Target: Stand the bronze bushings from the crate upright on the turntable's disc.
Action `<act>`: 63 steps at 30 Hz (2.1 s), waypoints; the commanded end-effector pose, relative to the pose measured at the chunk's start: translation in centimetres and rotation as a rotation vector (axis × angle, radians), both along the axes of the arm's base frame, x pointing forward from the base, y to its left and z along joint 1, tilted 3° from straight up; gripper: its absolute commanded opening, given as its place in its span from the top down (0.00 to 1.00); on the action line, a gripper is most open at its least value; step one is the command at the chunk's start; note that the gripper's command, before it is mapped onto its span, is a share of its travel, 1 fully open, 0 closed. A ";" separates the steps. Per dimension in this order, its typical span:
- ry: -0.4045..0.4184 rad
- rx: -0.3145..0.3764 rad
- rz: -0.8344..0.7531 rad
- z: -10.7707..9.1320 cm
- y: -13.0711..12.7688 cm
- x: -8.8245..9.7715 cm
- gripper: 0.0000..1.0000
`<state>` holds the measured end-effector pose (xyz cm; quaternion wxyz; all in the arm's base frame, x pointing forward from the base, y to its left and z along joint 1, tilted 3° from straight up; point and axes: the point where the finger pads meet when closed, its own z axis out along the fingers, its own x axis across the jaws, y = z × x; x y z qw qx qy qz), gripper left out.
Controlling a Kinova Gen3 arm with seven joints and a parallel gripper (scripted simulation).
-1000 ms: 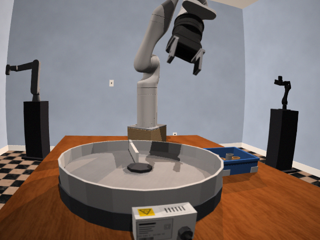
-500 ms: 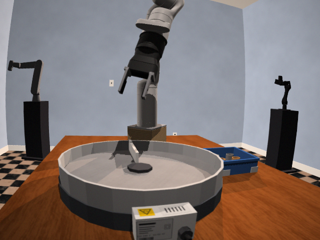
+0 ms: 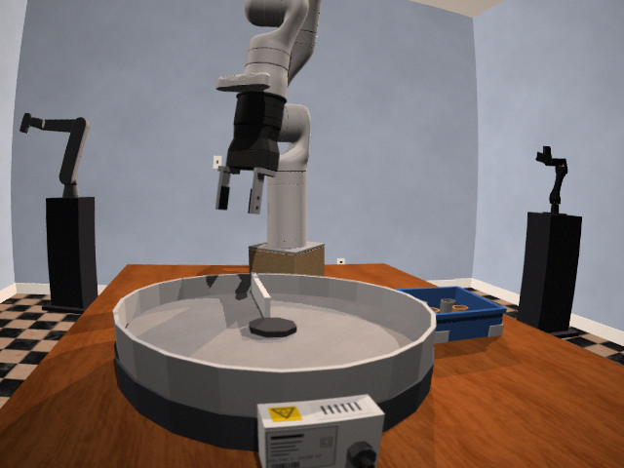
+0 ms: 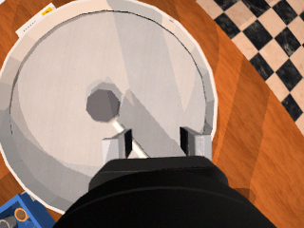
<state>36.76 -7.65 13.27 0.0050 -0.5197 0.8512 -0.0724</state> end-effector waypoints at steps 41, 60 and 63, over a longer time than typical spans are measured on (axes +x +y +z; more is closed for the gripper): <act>0.029 0.096 -0.129 -0.6 -0.8 -3.1 0.65; 0.029 0.096 -0.129 -0.6 -0.8 -3.1 0.65; 0.029 0.096 -0.129 -0.6 -0.8 -3.1 0.65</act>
